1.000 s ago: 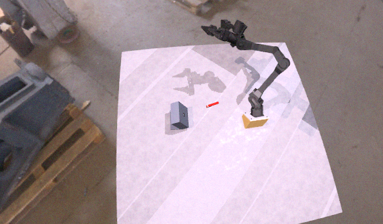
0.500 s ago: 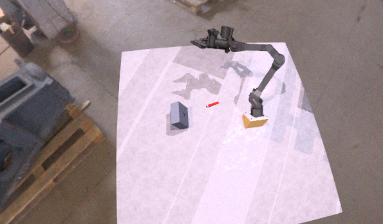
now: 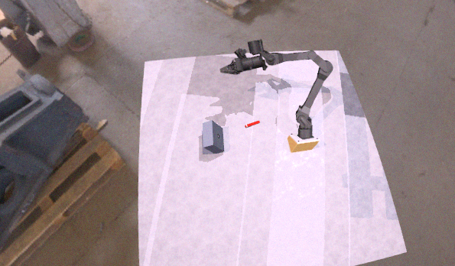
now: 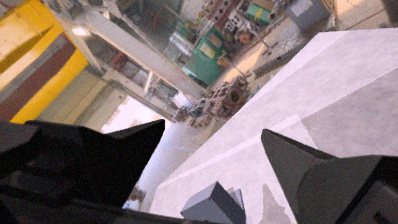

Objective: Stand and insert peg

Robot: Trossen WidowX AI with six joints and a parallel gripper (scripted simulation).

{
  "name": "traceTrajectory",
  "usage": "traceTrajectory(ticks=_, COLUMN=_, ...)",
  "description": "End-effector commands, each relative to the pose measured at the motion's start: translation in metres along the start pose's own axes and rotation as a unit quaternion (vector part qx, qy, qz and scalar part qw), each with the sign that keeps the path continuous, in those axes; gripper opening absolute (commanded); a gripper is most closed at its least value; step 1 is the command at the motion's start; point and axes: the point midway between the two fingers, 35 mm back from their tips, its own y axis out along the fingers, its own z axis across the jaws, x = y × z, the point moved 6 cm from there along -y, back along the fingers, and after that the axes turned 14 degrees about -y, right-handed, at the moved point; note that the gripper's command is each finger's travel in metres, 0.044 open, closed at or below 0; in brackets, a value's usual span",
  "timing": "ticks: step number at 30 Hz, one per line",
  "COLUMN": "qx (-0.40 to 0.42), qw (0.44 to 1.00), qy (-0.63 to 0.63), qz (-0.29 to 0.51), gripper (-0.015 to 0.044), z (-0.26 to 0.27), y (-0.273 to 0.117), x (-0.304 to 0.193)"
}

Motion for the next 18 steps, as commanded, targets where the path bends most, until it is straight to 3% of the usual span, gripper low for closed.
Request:
traceTrajectory(ticks=1, qx=-0.013, qw=0.999, qy=0.002, qz=0.043, gripper=0.044, z=0.001, y=0.01, x=-0.016)
traceTrajectory(ticks=18, qx=-0.065, qw=0.961, qy=-0.035, qz=0.266, gripper=0.044, z=0.019, y=0.035, x=-0.095)
